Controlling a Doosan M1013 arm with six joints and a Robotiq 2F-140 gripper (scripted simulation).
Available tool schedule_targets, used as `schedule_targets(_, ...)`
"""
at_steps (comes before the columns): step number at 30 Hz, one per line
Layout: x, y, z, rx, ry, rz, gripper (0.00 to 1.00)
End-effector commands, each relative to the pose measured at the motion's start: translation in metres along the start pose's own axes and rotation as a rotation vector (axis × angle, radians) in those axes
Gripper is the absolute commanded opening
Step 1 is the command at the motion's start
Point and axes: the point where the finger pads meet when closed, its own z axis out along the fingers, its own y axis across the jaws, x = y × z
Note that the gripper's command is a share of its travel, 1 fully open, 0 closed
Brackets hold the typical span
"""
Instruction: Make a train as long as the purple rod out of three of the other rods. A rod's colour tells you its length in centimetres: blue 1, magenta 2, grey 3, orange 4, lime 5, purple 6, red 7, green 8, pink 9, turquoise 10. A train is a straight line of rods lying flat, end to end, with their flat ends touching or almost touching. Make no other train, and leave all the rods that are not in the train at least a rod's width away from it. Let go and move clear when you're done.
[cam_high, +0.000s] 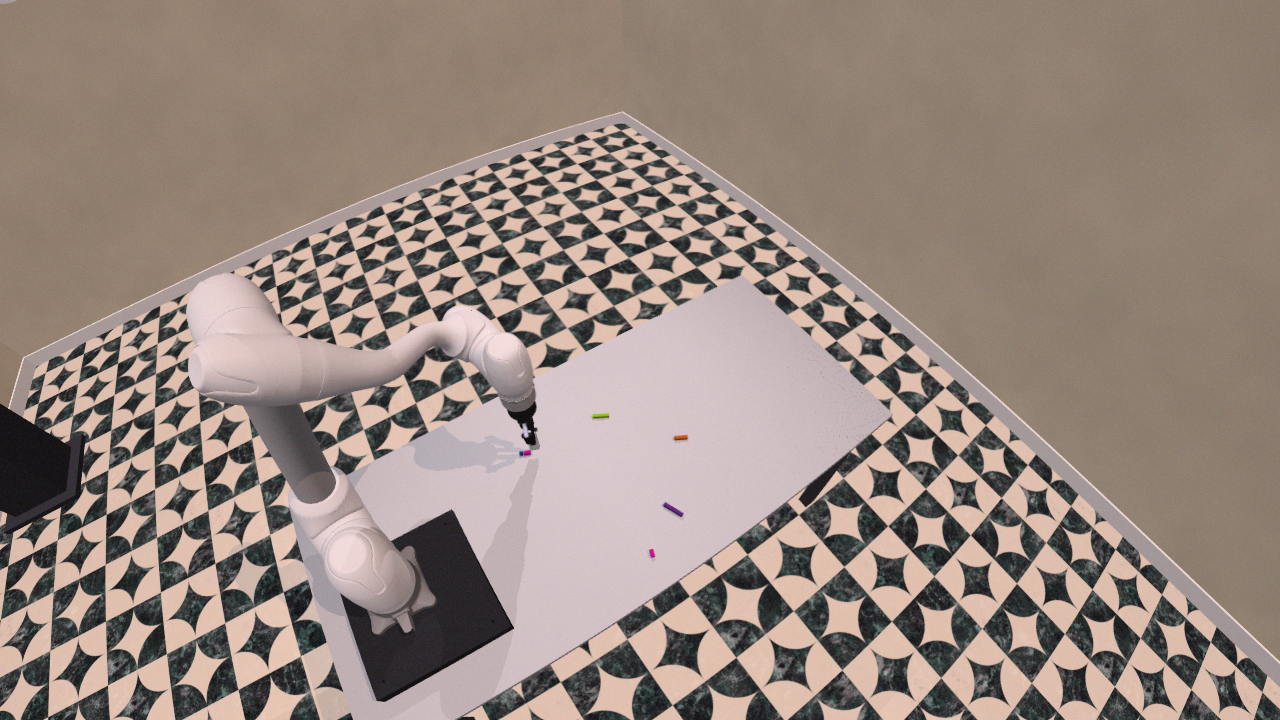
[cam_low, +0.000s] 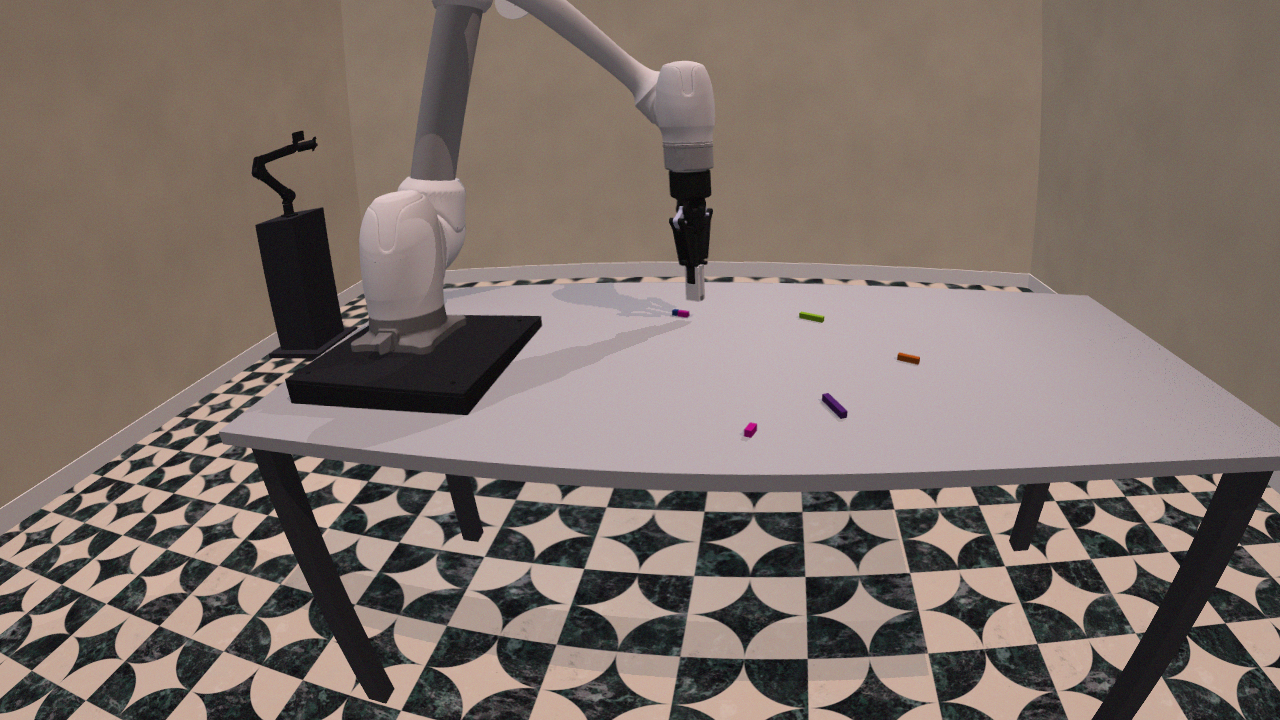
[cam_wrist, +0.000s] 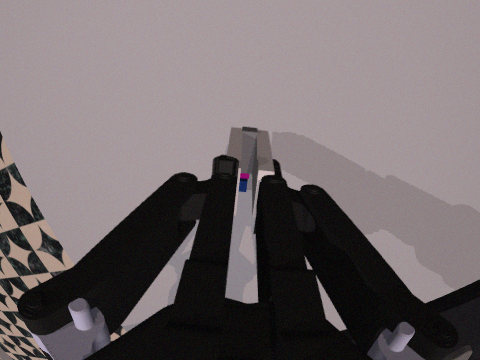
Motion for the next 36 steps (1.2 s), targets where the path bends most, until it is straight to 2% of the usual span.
schedule_targets(1, 0.0, 0.0, 0.009, 0.0, 0.0, 0.0, 0.12)
schedule_targets(11, 0.0, -0.001, 0.025, 0.0, 0.0, 0.0, 0.12)
schedule_targets(36, 0.0, -0.001, 0.025, 0.0, 0.0, 0.0, 0.12)
